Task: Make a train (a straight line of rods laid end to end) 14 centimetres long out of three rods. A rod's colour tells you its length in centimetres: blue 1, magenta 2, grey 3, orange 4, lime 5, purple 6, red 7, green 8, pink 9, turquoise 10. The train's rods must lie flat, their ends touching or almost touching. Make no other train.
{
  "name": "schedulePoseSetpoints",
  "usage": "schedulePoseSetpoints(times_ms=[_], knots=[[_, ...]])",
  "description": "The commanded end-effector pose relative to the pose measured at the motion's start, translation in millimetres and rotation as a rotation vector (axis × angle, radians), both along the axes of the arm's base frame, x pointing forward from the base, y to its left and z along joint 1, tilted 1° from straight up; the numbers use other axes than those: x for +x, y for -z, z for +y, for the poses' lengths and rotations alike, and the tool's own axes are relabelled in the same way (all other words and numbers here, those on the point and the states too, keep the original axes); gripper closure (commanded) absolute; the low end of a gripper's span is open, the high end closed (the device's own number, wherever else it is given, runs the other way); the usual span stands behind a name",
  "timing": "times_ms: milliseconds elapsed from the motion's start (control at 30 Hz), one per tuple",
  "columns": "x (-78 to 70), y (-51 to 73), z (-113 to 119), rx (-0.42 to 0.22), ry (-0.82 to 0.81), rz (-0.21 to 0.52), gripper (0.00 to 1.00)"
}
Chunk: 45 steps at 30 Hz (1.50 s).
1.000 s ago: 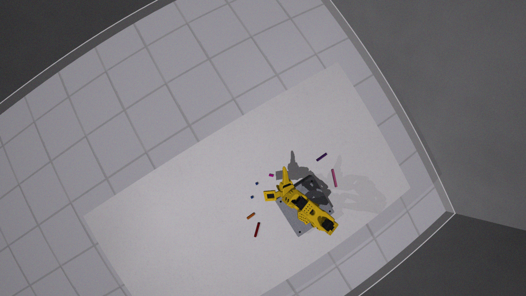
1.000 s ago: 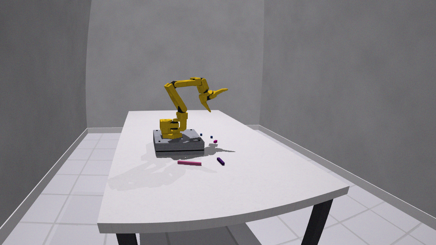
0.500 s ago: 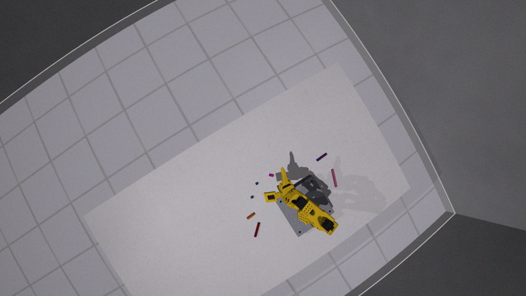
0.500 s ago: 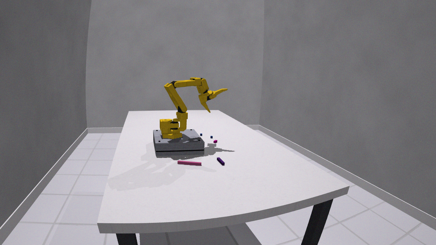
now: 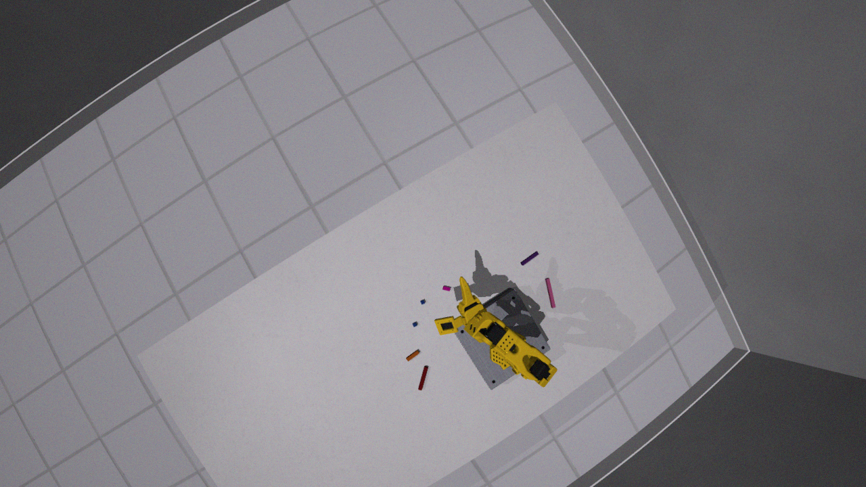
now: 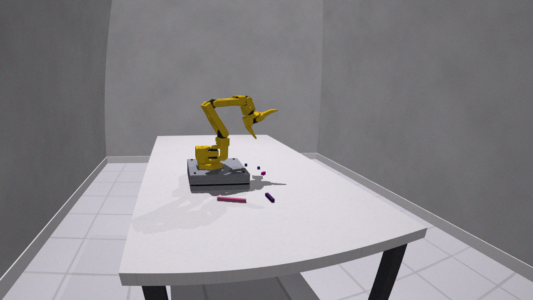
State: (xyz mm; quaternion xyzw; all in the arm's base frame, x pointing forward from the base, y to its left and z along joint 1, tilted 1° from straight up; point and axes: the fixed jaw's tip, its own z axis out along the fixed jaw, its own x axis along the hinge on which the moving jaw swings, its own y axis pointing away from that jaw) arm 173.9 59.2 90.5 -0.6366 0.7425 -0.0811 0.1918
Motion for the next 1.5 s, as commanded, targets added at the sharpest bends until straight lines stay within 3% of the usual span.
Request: schedulePoseSetpoints(times_ms=[0, 267, 767, 833, 867, 1333, 1467], knots=[[-0.3, 0.2, -0.2, -0.006, -0.024, -0.012, 0.00], [-0.4, 0.8, -0.5, -0.018, -0.055, -0.021, 0.00], [-6.8, 9.0, -3.0, -0.061, -0.114, 0.041, 0.00], [-6.8, 9.0, -3.0, -0.061, -0.114, 0.041, 0.00], [-2.8, 3.1, -1.7, -0.049, -0.107, 0.003, 0.00], [-3.9, 9.5, -2.5, -0.077, -0.164, 0.018, 0.00], [-2.9, 4.5, -2.2, -0.071, -0.160, -0.002, 0.00]])
